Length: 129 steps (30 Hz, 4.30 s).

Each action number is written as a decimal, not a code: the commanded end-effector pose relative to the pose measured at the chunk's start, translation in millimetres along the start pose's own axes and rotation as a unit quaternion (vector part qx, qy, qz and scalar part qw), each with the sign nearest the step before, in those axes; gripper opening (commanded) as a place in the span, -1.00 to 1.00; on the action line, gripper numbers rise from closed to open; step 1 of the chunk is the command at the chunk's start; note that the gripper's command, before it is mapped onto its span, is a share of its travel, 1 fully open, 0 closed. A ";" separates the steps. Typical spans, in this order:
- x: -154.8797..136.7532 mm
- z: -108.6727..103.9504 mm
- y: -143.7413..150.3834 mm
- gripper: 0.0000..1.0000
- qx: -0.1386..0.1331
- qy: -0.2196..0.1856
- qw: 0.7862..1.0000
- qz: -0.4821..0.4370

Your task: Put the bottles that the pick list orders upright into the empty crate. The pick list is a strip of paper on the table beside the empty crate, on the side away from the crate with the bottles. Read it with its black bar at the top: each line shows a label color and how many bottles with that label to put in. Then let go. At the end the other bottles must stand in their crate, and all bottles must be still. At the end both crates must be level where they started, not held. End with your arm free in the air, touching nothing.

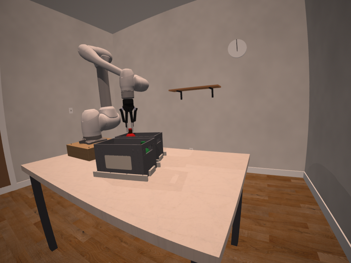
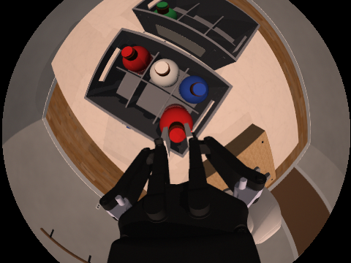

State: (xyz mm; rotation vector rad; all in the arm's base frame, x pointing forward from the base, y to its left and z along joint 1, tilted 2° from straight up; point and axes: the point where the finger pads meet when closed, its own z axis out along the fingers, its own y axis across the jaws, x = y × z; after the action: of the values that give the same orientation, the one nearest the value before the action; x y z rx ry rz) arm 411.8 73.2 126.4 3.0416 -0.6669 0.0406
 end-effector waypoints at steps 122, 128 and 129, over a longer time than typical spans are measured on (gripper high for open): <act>0.0 48.2 0.0 -1.00 0.000 0.000 1.000 0.000; 0.0 48.2 0.0 -1.00 0.000 0.000 1.000 0.000; 0.0 48.2 0.0 -1.00 0.000 0.000 1.000 0.000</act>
State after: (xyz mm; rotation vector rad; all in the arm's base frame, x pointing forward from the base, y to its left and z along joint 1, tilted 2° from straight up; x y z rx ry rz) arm 412.7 71.6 78.2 3.0416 -0.6669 0.0405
